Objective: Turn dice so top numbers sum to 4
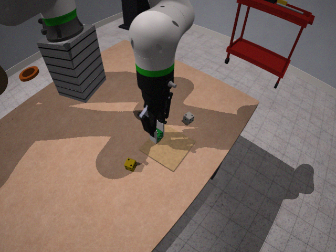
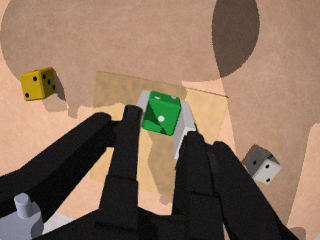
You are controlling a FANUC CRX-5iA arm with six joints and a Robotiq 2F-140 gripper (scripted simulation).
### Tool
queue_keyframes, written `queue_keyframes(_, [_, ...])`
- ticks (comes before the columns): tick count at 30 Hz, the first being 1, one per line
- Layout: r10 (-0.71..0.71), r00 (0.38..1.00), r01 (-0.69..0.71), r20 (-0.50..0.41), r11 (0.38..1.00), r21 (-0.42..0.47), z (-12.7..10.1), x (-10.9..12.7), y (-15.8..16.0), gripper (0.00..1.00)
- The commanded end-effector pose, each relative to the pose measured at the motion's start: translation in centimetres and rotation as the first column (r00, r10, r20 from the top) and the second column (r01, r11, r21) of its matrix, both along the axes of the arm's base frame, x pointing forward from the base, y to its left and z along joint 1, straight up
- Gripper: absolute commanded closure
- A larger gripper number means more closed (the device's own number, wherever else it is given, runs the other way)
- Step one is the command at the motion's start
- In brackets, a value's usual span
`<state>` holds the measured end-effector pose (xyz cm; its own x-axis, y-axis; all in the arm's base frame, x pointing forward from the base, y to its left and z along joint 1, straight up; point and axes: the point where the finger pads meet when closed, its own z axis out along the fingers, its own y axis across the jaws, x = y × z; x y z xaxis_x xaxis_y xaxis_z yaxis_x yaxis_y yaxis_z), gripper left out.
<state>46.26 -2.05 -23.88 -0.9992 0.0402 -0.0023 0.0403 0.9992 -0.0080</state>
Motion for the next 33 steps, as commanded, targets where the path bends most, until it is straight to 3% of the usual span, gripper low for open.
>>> queue_keyframes(1, [0.0,1.0,0.0,0.0,1.0,0.0,0.01,0.02,-0.01,0.84])
queue_keyframes(33, [0.0,1.0,0.0,0.0,1.0,0.0,-0.37,0.02,-0.01,0.84])
